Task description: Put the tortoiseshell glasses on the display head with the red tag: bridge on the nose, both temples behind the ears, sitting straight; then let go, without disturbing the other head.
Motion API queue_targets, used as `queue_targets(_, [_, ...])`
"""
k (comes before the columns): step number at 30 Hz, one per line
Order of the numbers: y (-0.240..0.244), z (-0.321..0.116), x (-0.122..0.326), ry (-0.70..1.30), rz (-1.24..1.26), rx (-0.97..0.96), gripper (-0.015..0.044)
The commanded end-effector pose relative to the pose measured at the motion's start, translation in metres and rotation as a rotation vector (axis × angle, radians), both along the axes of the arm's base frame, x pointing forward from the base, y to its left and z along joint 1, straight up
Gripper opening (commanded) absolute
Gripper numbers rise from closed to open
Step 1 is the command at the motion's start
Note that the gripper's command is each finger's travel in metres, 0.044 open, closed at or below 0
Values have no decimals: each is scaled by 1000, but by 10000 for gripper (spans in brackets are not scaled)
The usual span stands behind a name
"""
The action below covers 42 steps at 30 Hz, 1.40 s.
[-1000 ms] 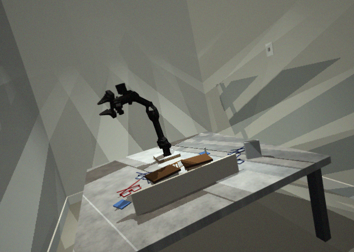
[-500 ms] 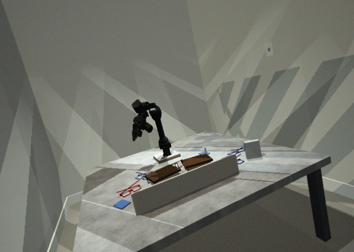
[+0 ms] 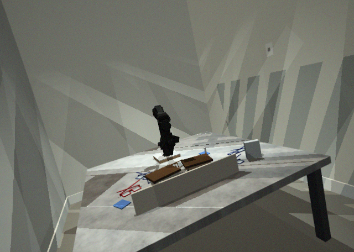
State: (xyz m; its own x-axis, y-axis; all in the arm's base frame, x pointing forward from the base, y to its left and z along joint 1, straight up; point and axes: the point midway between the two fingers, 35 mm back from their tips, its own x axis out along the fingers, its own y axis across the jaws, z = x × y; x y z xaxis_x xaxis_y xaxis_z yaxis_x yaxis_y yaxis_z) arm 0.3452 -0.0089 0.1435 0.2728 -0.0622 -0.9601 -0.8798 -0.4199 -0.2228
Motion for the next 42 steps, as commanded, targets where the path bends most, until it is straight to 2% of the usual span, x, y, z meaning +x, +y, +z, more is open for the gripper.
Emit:
queue_targets(1, [32,-31,-39,146,72,39,200])
queue_targets(4, [48,-49,-67,241,116,54,200])
queue_targets(9, [48,-50,-74,248,119,54,200])
queue_targets(12, [48,-50,-74,248,119,54,121])
queue_targets(22, [48,-53,-73,248,119,54,120])
queue_targets(42, [50,-85,-68,247,119,55,120])
